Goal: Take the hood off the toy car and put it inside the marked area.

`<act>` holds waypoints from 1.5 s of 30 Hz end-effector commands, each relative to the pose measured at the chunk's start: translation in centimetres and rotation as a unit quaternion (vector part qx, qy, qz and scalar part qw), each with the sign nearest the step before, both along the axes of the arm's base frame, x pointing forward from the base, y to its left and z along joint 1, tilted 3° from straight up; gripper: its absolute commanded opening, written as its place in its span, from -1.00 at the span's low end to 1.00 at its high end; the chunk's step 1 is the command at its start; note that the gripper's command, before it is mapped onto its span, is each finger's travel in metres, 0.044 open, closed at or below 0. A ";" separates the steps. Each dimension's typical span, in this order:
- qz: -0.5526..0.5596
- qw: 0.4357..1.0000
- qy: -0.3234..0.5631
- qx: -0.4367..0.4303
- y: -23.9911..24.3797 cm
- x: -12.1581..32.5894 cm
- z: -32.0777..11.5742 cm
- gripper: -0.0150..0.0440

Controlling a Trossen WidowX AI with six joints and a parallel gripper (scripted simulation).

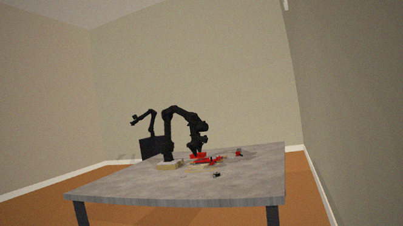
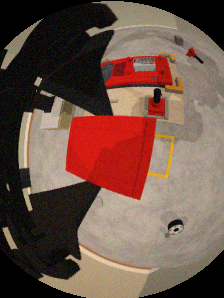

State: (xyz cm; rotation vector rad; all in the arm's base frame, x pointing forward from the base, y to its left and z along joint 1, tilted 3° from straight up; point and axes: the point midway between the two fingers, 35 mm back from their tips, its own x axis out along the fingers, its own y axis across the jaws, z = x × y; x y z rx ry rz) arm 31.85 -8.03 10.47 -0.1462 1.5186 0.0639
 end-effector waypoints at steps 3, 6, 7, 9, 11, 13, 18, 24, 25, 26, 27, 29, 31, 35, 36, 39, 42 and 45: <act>0.002 1.000 -0.001 0.001 0.0 0.1 -0.4 -0.49; 0.002 1.000 -0.001 0.001 0.0 0.1 -0.7 -0.49; 0.002 1.000 -0.001 0.001 0.0 0.1 -0.7 -0.49; 0.002 1.000 -0.001 0.001 0.0 0.2 -0.9 -0.49; 0.002 1.000 -0.001 0.001 -0.1 0.2 -1.1 -0.49; 0.002 1.000 -0.001 0.001 -0.1 0.2 -1.2 -0.49; 0.002 1.000 -0.001 0.001 -0.1 0.2 -1.6 -0.49; 0.002 1.000 -0.001 0.001 -0.1 0.3 -2.1 -0.49; 0.002 1.000 -0.001 0.001 -0.1 0.3 -2.2 -0.49; 0.002 1.000 -0.001 0.001 -0.1 0.3 -2.2 -0.49; 0.002 1.000 -0.001 0.001 -0.1 0.3 -2.3 -0.49; 0.002 1.000 -0.001 0.001 -0.1 0.3 -2.5 -0.49; 0.002 1.000 -0.001 0.001 -0.1 0.3 -2.6 -0.49; 0.002 1.000 -0.001 0.001 -0.1 0.3 -2.9 -0.49; 0.002 1.000 -0.001 0.001 -0.2 0.3 -3.0 -0.49; 0.002 1.000 -0.001 0.001 -0.2 0.4 -3.2 -0.49; 0.002 1.000 -0.001 0.001 -0.2 0.4 -3.5 -0.49; 0.002 1.000 -0.001 0.001 -0.2 0.4 -3.7 -0.49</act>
